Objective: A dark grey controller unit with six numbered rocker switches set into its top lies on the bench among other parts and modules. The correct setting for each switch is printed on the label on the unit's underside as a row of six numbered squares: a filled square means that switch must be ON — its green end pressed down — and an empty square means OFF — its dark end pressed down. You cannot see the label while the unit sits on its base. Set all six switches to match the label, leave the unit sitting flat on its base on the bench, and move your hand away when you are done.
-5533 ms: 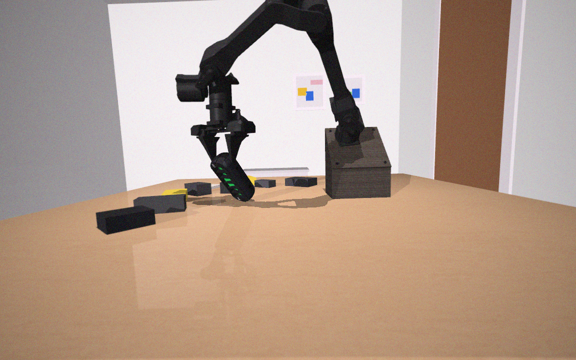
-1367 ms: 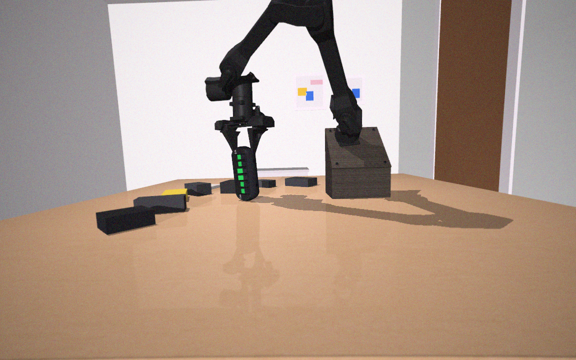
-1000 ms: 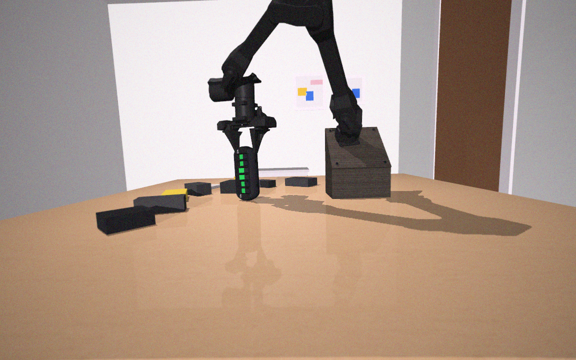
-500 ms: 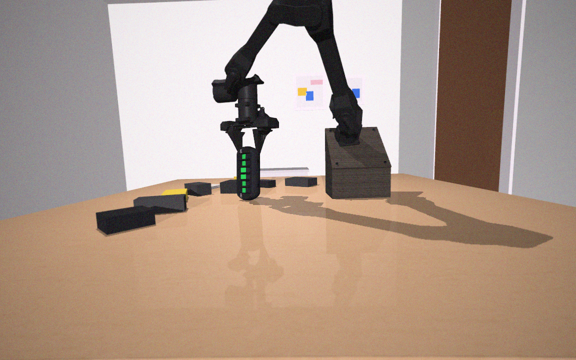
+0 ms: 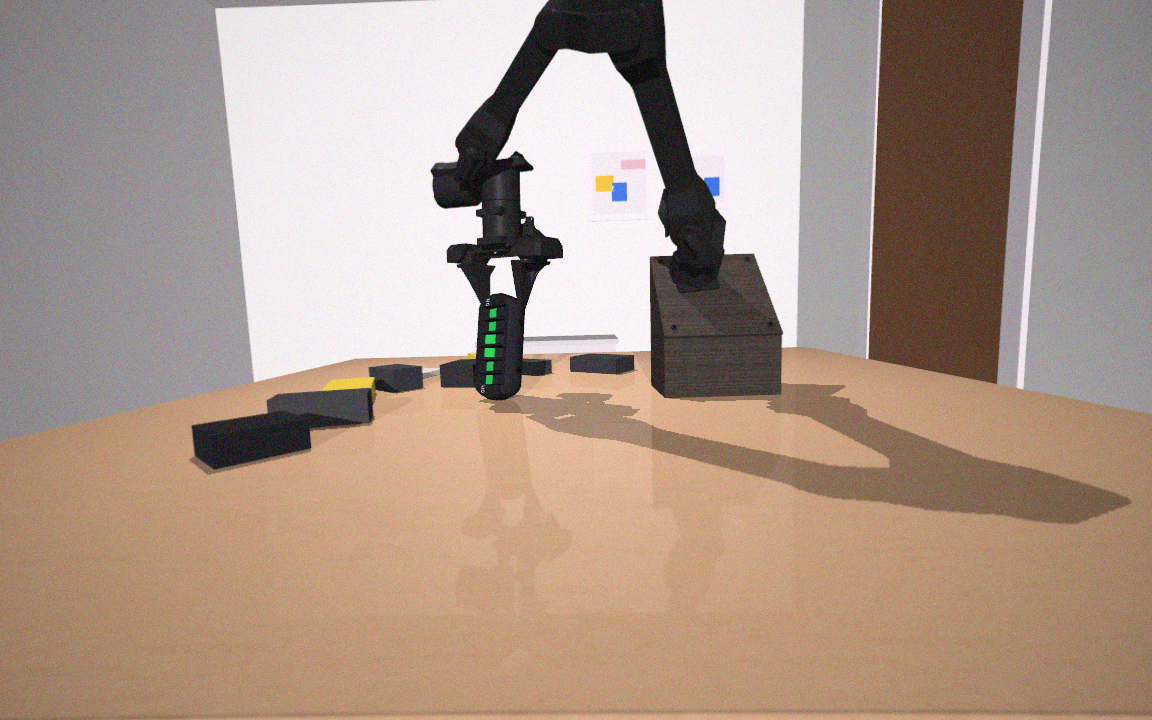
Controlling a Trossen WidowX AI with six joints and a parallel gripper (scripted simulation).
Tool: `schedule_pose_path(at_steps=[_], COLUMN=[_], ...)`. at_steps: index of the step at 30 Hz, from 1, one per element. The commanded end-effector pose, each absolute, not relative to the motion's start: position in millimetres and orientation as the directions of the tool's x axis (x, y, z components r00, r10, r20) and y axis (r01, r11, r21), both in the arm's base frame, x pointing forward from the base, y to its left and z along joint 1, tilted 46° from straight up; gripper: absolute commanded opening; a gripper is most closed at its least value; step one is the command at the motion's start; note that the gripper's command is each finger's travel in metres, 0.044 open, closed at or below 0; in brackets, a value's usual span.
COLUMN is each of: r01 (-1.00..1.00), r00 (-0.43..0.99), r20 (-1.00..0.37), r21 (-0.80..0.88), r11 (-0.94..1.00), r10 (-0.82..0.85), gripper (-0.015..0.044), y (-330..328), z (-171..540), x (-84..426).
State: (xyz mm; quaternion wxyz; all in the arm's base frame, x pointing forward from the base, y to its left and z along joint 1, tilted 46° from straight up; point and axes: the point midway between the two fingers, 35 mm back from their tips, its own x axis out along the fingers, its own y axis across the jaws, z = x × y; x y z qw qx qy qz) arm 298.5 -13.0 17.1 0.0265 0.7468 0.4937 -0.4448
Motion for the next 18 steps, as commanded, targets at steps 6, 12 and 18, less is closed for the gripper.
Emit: schedule_pose_path(at_steps=[6,12,18], r01=[0.763,0.763,0.763], r00=[0.100,0.100,0.100], r20=[-0.692,-0.692,-0.692], r21=[-0.408,-0.408,-0.408], r11=[-0.502,-0.502,-0.502], r10=[0.715,0.715,0.715], gripper=[0.0338,0.0338,0.0338], y=[-11.4,-12.8,-14.0], z=[8.4,4.7,0.9], x=[290.3,287.4,284.6])
